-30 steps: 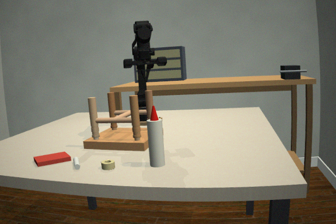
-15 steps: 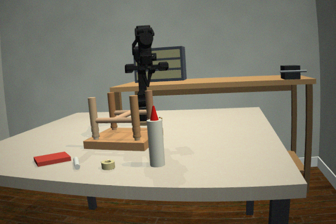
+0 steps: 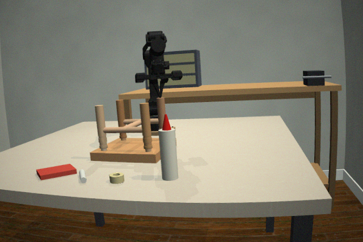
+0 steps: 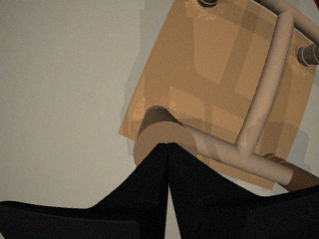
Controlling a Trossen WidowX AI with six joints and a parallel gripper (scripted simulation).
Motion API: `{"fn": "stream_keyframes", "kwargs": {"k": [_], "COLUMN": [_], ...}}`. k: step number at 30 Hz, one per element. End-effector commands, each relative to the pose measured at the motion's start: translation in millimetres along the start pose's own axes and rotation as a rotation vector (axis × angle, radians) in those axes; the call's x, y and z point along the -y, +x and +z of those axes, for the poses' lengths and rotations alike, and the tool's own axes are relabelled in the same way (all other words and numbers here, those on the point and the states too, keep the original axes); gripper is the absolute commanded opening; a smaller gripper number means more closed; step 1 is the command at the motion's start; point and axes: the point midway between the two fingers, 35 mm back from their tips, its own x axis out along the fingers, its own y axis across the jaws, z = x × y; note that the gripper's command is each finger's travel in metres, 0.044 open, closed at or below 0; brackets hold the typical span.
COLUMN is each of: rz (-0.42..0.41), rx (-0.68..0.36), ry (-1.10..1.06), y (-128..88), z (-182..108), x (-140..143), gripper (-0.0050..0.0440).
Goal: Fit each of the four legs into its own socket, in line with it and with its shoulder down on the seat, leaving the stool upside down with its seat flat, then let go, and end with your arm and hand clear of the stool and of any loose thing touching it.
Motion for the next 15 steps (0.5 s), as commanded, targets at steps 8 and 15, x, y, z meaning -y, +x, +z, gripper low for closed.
{"fn": "stream_keyframes", "kwargs": {"k": [8,15], "rz": [0.003,0.003], "rx": [0.002,0.002], "ry": [0.004,0.004], "y": [6.3,12.9], "z": [-3.3,-5.0], "x": [-0.5,-0.5], "gripper": [0.0,0.0]}}
